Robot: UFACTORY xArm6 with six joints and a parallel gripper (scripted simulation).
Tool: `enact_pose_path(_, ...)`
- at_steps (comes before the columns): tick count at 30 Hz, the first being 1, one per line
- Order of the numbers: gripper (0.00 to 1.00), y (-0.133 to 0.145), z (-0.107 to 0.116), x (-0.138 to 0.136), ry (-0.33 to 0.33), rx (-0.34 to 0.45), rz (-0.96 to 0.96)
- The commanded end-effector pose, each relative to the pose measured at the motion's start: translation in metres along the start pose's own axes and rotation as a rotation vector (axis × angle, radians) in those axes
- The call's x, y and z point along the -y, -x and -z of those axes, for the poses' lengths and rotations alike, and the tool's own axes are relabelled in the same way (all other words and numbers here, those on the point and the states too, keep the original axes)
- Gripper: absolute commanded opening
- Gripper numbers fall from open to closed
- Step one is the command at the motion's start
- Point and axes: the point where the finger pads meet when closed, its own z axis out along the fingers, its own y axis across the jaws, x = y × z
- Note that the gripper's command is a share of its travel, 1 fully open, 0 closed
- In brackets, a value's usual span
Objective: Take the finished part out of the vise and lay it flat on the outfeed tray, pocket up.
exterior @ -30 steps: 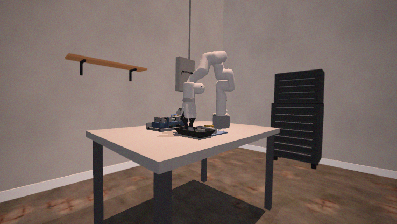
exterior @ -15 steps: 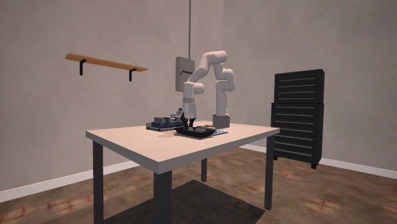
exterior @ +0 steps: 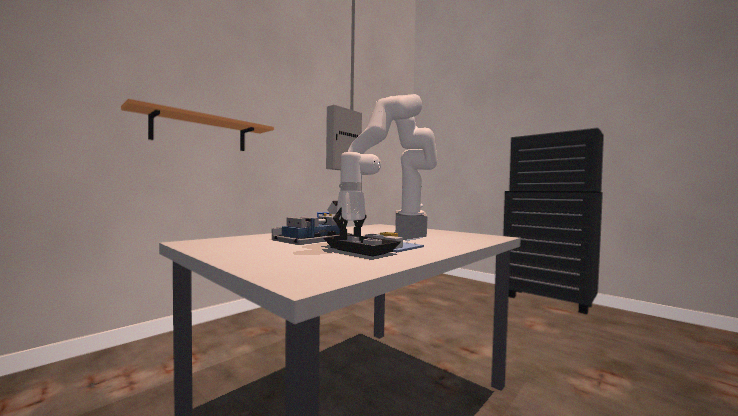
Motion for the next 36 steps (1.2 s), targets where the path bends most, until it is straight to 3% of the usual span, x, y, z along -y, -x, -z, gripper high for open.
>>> enact_pose_path(1,0.69,0.000,0.002,0.002,-0.004,0.001,0.000)
enact_pose_path(27,0.69,0.000,0.004,0.002,-0.004,0.001,0.000)
enact_pose_path(36,0.69,0.000,0.030,0.002,-0.004,0.001,0.000)
